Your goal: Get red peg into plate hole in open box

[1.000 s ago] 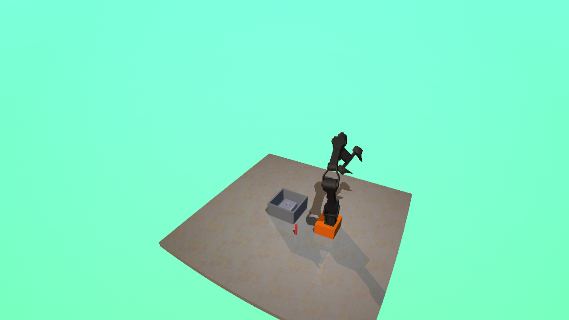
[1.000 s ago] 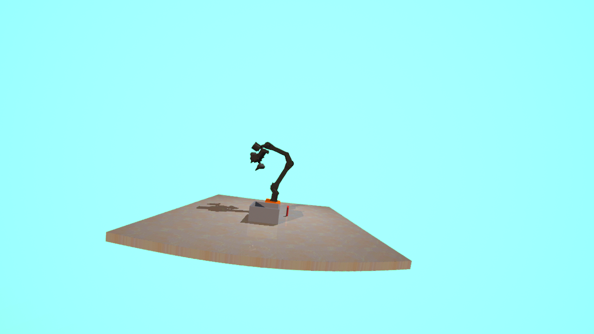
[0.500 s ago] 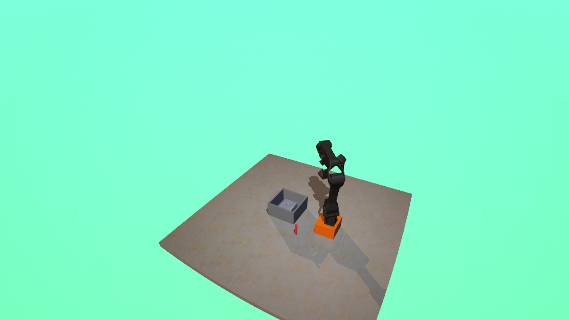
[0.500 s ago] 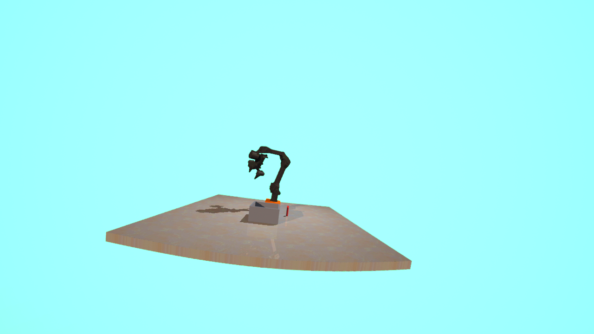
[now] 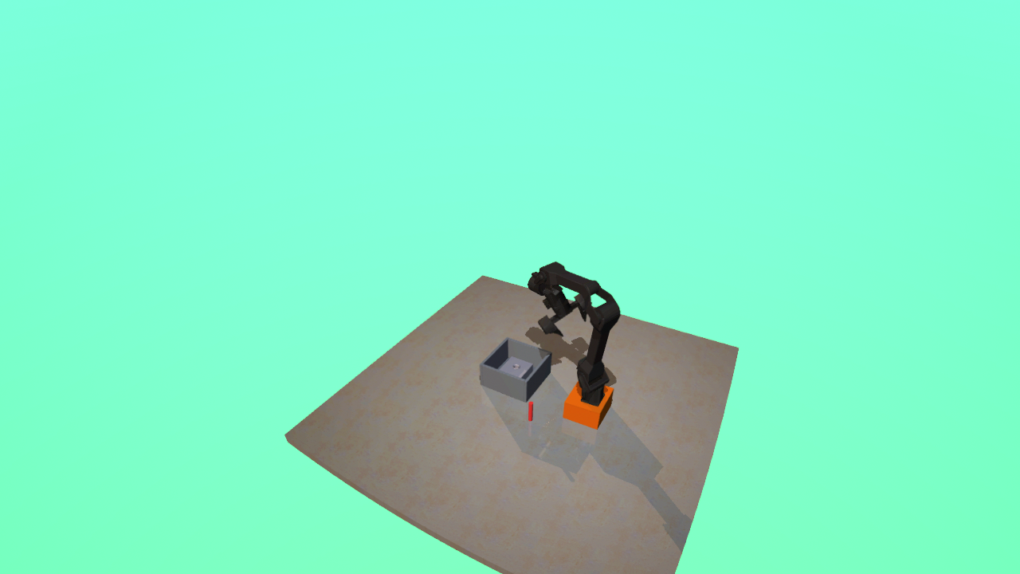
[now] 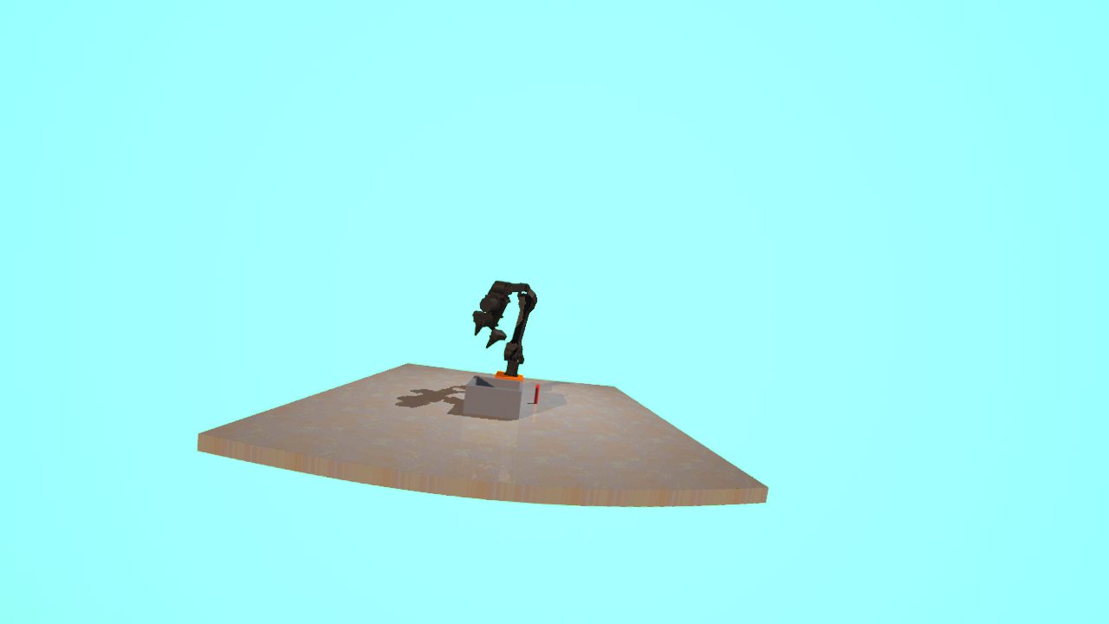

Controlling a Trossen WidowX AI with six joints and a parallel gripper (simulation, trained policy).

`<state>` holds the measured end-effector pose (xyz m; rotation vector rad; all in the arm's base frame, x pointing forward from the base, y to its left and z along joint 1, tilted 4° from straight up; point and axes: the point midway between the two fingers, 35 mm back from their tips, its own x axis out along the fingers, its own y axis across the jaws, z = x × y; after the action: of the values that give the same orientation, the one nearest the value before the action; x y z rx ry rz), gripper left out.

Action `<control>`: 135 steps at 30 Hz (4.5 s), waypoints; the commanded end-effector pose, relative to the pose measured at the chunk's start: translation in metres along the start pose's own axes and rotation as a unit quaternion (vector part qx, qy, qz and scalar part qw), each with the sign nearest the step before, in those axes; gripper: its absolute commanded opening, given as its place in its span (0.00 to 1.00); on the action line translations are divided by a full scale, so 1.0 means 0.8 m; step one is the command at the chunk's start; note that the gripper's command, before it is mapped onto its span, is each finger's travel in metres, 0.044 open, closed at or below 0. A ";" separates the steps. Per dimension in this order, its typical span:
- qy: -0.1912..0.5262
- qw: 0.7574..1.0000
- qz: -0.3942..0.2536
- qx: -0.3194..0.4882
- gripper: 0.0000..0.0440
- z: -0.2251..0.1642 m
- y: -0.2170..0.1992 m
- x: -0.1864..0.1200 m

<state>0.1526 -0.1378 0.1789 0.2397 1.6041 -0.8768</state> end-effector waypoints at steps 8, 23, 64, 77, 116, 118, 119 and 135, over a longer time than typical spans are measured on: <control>-0.001 1.000 0.030 0.007 1.00 -0.022 0.094 -0.011; 0.012 0.998 0.055 0.020 1.00 -0.096 0.201 -0.022; -0.016 0.994 0.112 -0.010 0.82 -0.195 0.341 0.107; 0.000 0.997 0.080 -0.007 0.05 -0.198 0.339 0.127; -0.104 0.978 0.128 0.127 0.00 -0.040 0.289 -0.021; -0.104 0.977 0.128 0.134 0.00 -0.028 0.286 -0.020; -0.104 0.977 0.128 0.137 0.00 -0.022 0.284 -0.019; -0.086 0.978 0.139 0.128 0.00 0.058 0.276 0.021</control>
<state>0.3119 -0.0145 0.0834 0.5449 1.2396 -0.8744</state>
